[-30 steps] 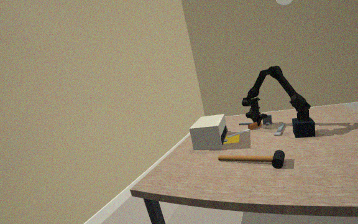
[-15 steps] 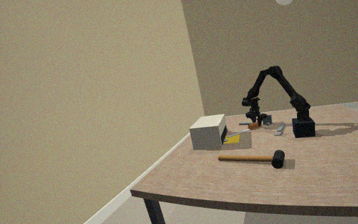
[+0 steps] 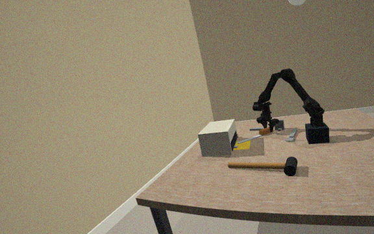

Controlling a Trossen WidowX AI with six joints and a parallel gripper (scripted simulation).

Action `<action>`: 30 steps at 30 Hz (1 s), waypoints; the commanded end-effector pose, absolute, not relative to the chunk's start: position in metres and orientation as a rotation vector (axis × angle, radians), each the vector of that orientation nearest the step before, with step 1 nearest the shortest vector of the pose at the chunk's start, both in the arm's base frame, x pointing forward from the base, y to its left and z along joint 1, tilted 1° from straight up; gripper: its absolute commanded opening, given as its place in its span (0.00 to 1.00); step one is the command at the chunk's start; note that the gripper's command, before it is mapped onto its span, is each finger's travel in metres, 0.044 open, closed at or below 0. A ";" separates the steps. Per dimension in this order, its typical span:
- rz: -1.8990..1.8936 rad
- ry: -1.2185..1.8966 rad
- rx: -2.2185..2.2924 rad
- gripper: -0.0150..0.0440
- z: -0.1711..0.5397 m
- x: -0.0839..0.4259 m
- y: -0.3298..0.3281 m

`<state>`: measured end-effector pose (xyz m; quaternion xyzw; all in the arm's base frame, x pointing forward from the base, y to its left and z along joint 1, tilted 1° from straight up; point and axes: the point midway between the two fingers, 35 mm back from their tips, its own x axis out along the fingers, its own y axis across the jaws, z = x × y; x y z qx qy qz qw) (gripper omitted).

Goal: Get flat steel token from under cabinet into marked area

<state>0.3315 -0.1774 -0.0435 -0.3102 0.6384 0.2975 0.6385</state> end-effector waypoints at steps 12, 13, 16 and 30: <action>0.679 1.457 -0.708 0.44 -0.044 0.332 -0.177; 0.679 1.457 -0.708 0.43 -0.044 0.332 -0.177; 0.679 1.457 -0.708 0.30 -0.044 0.332 -0.177; 0.685 1.456 -0.710 0.25 -0.044 0.342 -0.164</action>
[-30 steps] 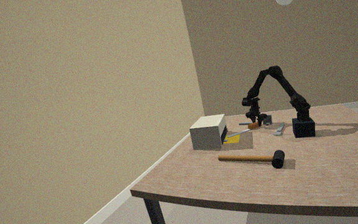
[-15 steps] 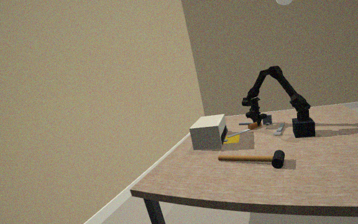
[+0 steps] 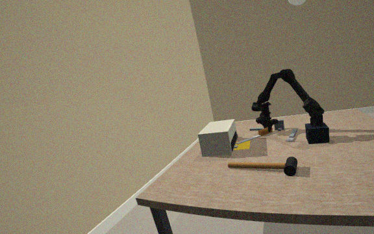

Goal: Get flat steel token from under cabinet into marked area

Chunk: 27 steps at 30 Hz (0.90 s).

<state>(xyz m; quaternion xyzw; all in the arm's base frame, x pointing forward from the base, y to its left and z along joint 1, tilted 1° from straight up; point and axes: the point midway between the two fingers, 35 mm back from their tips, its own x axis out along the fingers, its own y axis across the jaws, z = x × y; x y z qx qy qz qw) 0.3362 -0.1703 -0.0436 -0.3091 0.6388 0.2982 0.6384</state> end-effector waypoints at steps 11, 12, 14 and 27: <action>0.688 1.455 -0.710 0.25 -0.044 0.354 -0.147; 0.688 1.455 -0.710 0.25 -0.044 0.355 -0.145; 0.688 1.455 -0.710 0.25 -0.044 0.358 -0.142; 0.689 1.453 -0.710 0.25 -0.043 0.373 -0.122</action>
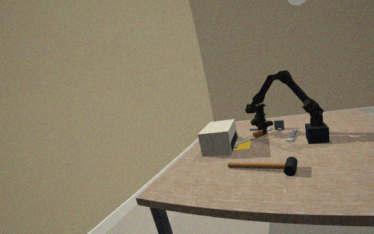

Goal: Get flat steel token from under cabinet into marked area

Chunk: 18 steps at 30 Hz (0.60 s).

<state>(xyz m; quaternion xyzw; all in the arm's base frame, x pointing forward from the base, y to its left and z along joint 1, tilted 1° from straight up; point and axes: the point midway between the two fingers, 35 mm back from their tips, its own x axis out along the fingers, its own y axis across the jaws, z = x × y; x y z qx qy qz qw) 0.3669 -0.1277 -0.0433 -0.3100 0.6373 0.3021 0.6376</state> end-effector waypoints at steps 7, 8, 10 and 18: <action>0.689 1.452 -0.709 0.25 -0.043 0.381 -0.112; 0.689 1.452 -0.709 0.25 -0.043 0.382 -0.110; 0.690 1.452 -0.709 0.25 -0.043 0.385 -0.107; 0.690 1.451 -0.709 0.25 -0.043 0.395 -0.094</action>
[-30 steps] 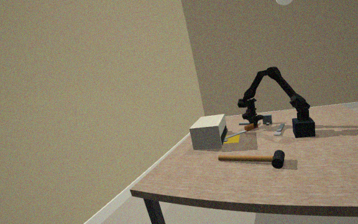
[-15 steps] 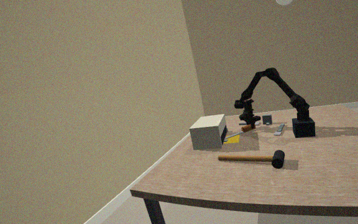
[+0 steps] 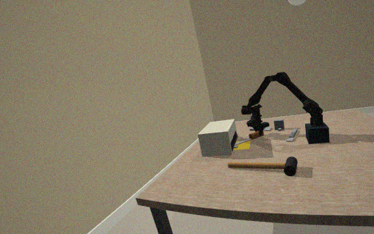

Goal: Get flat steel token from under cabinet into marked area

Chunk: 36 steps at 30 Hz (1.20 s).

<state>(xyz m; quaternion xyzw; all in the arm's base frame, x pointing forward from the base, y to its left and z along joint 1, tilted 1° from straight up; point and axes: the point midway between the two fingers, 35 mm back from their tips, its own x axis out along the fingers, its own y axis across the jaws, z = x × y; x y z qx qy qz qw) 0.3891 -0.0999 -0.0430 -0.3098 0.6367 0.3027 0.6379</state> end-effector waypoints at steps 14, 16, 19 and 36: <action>0.690 1.450 -0.708 0.25 -0.044 0.395 -0.084; 0.691 1.450 -0.708 0.25 -0.044 0.393 -0.083; 0.691 1.450 -0.708 0.25 -0.044 0.391 -0.081; 0.691 1.451 -0.708 0.25 -0.045 0.384 -0.081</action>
